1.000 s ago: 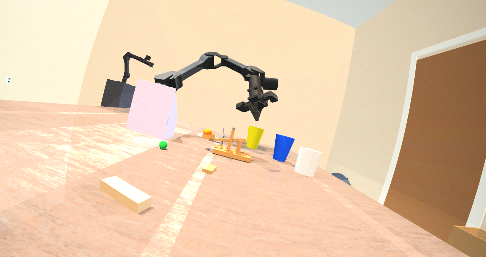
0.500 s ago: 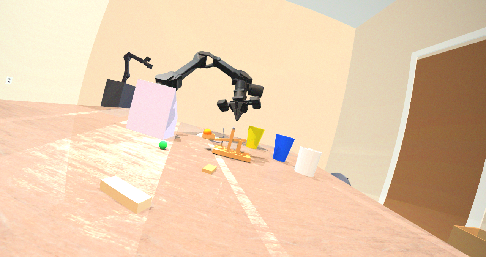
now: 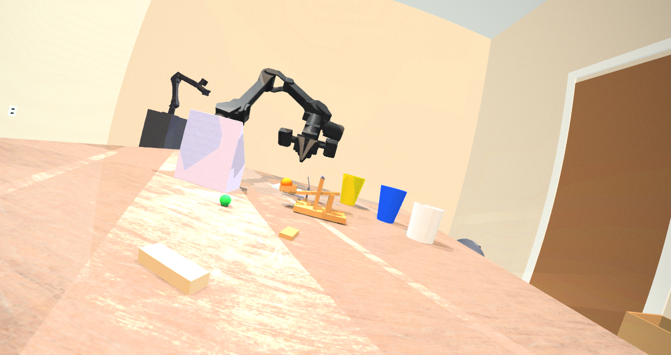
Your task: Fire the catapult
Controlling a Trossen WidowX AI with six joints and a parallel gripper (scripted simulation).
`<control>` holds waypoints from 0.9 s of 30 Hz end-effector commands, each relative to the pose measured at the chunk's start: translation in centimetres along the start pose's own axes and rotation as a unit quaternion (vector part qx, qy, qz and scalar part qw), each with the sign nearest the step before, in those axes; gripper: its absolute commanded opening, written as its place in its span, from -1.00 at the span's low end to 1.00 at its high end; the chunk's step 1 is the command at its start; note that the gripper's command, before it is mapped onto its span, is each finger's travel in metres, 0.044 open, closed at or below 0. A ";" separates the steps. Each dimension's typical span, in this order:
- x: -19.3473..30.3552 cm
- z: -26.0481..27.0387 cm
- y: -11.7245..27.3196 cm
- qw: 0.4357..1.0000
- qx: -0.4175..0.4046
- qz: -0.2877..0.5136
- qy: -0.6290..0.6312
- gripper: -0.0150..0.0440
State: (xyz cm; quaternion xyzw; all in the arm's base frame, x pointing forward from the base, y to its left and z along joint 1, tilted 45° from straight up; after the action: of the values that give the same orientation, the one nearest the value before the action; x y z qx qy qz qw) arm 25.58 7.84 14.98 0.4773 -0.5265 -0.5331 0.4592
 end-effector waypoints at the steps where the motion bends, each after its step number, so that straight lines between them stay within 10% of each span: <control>1: 0.2 0.6 0.0 1.000 0.003 0.010 0.019 -0.49; 27: -2.4 1.0 -2.8 1.000 0.003 0.010 0.019 -0.49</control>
State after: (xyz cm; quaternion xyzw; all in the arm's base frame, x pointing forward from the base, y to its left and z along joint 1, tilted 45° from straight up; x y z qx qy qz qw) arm 25.03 10.21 13.02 0.4912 -0.5223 -0.5163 0.4685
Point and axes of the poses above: the point midway between the two fingers, 35 mm back from their tips, its own y axis back along the fingers, its own z axis across the jaws, x = y × z, the point moved 9 cm from there along y, back along the fingers, and after that the axes turned 14 degrees about -y, right-handed, at the moved point
